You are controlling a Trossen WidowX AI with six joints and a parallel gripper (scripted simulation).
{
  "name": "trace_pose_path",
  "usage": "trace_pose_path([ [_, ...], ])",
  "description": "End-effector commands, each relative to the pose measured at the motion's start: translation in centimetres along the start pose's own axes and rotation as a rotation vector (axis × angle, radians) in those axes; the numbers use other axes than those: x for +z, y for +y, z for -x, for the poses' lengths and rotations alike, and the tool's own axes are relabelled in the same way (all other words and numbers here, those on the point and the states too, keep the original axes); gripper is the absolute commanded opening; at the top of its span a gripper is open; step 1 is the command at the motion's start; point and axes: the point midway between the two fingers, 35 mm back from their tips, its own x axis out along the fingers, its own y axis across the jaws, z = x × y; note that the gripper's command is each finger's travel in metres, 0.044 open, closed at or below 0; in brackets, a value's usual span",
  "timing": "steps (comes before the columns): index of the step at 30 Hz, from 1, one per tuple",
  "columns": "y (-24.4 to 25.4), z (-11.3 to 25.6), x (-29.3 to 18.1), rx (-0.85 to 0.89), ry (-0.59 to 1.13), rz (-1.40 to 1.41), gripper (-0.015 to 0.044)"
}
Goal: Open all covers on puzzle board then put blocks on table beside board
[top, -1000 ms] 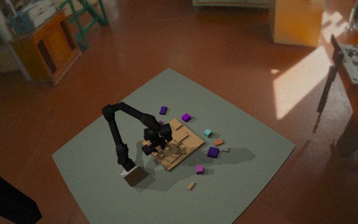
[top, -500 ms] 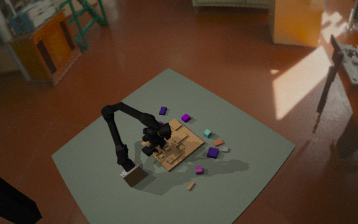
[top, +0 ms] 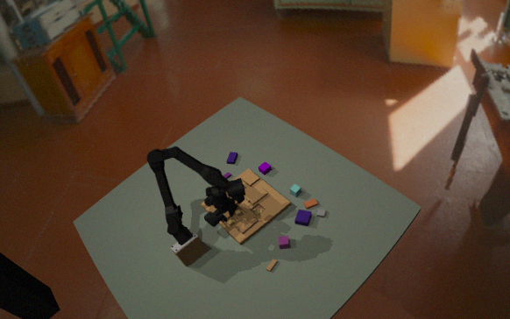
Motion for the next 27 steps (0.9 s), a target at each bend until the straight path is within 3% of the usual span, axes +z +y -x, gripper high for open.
trace_pose_path([
  [1,-0.01,-0.17,0.1,-0.004,-0.006,-0.005,0.0144],
  [27,-0.04,-1.08,0.1,-0.004,-0.006,-0.005,0.0144],
])
